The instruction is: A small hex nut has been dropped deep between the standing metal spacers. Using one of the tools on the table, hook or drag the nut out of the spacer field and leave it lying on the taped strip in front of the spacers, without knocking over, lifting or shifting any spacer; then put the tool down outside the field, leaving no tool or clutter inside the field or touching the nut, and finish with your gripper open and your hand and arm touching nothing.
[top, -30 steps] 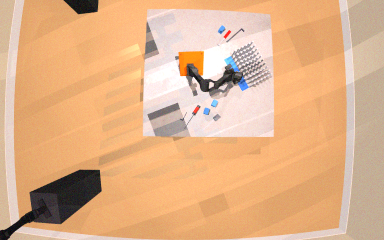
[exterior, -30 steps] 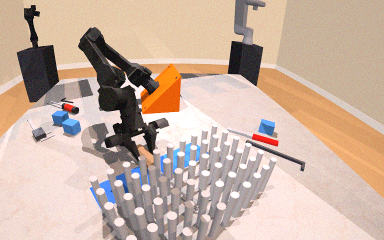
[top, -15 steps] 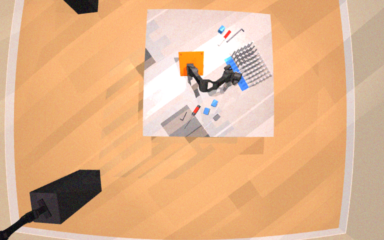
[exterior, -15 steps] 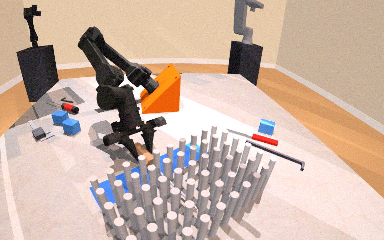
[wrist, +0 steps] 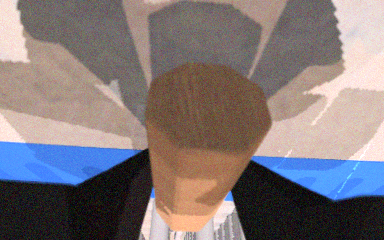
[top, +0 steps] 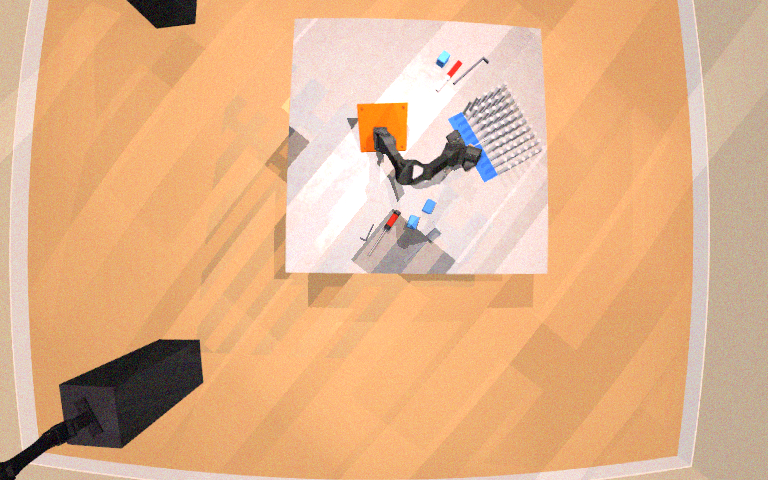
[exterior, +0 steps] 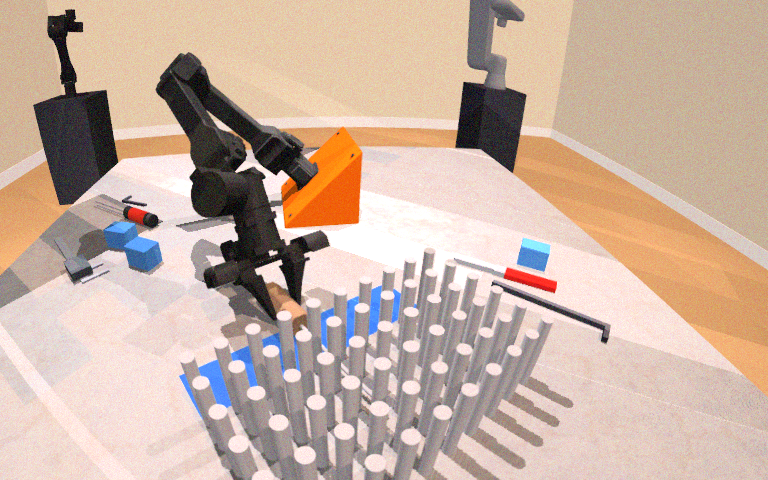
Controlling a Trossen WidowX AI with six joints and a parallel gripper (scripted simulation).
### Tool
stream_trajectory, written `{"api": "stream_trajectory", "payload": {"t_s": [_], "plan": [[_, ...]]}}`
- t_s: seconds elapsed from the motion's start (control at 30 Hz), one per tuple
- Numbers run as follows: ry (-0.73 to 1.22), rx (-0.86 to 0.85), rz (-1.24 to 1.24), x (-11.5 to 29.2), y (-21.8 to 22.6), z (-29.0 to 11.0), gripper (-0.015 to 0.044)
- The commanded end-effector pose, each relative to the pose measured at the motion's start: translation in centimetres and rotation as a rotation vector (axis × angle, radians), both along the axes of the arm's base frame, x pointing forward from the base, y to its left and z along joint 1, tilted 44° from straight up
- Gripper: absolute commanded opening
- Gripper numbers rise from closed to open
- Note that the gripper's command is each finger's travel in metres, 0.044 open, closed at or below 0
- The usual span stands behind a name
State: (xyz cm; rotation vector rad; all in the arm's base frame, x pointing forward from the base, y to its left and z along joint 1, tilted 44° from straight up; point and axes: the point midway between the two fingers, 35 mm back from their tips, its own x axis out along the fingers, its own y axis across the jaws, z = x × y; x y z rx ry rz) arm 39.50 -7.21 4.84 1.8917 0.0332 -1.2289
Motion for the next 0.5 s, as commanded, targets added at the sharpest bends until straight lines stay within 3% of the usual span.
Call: {"api": "stream_trajectory", "payload": {"t_s": [0.0,0.47], "plan": [[0.003,0.004,0.009,-0.35,0.05,0.0,0.0],[0.003,0.004,0.01,-1.14,-0.24,0.26,0.0]]}}
